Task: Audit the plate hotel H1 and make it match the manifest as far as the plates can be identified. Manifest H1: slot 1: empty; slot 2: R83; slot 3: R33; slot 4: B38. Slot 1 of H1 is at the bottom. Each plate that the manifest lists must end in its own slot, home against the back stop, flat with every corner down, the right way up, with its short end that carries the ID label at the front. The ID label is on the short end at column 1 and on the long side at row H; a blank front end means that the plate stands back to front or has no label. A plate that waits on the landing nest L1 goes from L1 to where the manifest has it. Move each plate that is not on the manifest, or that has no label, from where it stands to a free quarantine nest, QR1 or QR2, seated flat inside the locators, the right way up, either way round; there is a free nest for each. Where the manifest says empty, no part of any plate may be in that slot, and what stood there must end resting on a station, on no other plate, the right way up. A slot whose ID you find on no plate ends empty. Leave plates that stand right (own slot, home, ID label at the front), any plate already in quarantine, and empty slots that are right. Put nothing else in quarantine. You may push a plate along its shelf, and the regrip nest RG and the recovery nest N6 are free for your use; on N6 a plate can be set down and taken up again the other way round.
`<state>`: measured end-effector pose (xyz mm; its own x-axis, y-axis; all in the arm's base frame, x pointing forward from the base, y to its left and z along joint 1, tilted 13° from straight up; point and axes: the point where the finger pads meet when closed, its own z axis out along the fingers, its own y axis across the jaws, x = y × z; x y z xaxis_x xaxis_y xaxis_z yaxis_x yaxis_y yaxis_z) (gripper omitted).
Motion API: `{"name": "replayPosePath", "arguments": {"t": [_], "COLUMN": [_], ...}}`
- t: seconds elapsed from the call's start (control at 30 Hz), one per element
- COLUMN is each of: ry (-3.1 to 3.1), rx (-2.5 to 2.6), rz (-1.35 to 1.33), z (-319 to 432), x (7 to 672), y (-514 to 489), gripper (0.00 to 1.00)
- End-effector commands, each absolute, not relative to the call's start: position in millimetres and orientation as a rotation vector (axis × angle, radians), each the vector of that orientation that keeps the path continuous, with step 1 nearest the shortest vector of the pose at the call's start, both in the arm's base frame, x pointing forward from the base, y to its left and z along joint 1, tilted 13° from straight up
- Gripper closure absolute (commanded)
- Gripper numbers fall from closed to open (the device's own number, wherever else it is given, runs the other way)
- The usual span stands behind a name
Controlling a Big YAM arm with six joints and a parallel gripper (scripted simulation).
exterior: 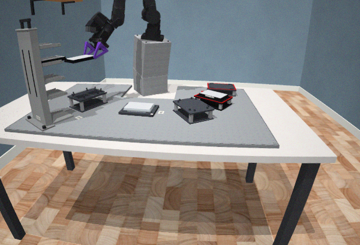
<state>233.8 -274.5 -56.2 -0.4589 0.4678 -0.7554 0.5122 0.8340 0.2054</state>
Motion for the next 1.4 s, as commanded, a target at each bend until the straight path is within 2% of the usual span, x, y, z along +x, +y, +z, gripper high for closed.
{"name": "replayPosePath", "arguments": {"t": [0.0, 1.37], "ry": [2.114, 2.102], "rx": [0.699, 0.681], "rz": [-0.090, -0.107], "z": [-46, -3], "x": [233, 231], "y": [-281, -295], "gripper": [0.14, 0.14]}}
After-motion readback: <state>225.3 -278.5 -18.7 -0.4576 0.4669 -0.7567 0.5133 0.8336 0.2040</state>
